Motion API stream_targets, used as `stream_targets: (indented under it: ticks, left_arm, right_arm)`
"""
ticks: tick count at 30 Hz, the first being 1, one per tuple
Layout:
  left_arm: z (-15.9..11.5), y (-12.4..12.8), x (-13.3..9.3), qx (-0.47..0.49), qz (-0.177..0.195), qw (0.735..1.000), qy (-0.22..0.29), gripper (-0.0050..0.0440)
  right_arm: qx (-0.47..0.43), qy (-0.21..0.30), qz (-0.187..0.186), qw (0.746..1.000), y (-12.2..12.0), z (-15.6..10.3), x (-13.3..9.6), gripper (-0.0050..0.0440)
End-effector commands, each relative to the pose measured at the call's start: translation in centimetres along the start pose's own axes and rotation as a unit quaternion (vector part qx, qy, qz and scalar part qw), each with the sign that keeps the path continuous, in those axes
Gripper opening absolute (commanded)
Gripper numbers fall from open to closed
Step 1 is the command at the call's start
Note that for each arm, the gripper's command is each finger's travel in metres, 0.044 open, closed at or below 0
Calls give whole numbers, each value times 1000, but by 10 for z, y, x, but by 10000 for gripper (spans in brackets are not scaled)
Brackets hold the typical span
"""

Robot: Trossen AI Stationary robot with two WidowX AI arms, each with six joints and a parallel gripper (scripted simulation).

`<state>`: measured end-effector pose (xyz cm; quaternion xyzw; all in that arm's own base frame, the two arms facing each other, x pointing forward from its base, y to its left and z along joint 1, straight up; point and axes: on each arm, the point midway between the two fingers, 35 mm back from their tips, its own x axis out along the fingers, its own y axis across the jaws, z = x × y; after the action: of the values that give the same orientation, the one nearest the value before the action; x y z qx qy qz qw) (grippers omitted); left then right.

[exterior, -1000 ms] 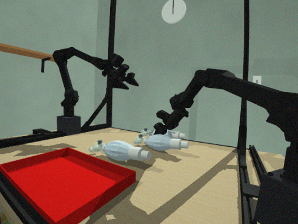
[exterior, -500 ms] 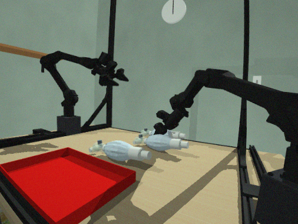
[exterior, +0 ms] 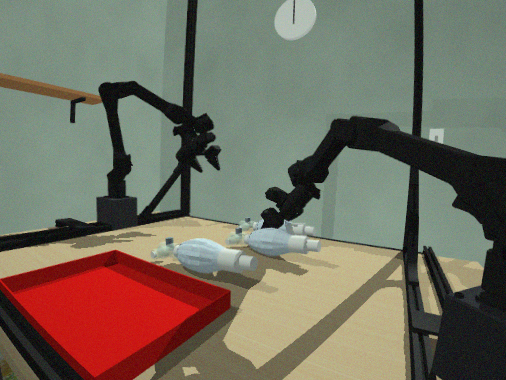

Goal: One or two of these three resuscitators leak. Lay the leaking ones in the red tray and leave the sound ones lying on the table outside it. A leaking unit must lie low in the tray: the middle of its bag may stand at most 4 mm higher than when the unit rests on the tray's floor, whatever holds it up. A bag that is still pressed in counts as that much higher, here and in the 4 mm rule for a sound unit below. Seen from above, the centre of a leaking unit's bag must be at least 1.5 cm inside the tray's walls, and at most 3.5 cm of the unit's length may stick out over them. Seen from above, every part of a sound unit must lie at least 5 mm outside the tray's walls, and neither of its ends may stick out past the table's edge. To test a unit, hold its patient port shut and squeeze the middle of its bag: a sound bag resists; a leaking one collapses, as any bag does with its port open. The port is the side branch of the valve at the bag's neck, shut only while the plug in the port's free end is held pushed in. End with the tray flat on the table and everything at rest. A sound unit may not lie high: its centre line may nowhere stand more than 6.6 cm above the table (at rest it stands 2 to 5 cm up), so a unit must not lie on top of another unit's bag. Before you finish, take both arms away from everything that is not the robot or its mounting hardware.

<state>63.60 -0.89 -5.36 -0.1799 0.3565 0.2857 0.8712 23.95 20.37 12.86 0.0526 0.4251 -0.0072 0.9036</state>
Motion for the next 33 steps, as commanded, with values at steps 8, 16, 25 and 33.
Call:
stream_targets:
  ticks: [8, 16, 25, 33]
  left_arm:
    - [0, 0, 0, 0, -1, 1000, 0, 440]
    - [-1, 0, 0, 1, -1, 1000, 0, 440]
    - [-1, 0, 0, 1, -1, 1000, 0, 440]
    - [0, -1, 0, 1, -1, 1000, 0, 440]
  right_arm:
    - [-20, 20, -31, 999, 11, -16, 3, 440]
    - [-25, 24, -34, 999, 9, -20, 5, 440]
    - [-25, 24, -34, 999, 9, -20, 5, 440]
    - [-25, 25, -34, 999, 9, -20, 5, 440]
